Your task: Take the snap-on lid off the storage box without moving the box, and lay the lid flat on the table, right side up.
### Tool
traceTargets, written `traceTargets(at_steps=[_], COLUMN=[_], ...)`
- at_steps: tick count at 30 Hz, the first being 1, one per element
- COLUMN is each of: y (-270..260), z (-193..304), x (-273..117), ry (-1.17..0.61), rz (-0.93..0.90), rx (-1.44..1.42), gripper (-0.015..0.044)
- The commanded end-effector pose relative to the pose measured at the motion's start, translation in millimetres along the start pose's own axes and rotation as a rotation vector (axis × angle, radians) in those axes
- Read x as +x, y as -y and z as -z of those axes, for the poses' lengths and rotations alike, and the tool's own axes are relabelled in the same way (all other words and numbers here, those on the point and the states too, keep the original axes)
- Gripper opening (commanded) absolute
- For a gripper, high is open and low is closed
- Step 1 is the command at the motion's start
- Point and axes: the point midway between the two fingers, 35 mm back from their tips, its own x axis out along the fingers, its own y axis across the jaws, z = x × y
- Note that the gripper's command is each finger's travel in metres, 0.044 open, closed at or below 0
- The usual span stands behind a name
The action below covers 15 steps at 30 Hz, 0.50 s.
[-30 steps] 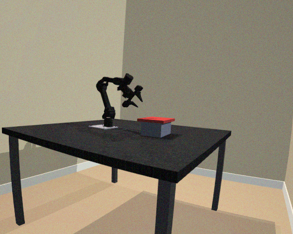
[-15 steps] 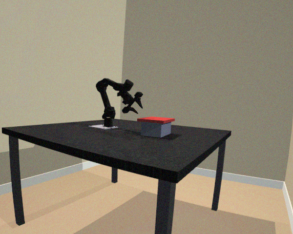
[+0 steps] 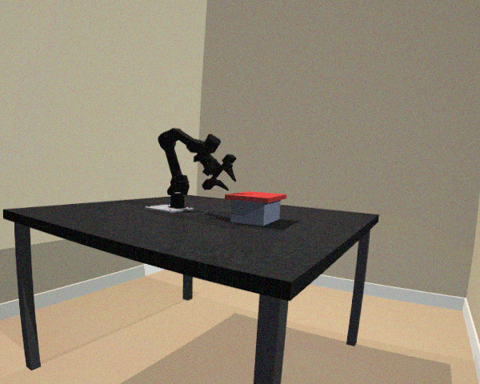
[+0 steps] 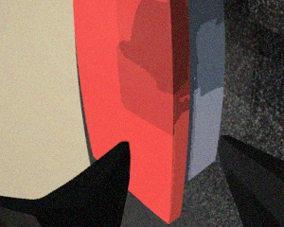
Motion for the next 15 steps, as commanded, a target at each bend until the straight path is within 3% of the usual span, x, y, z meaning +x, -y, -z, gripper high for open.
traceTargets(at_steps=[1, 15], y=[1.2, 0.5], z=[-0.5, -0.9], x=[6.7, 29.8], ry=[0.003, 0.004], rz=[0.004, 0.002], rx=[0.006, 0.008], gripper=[0.0235, 0.0235])
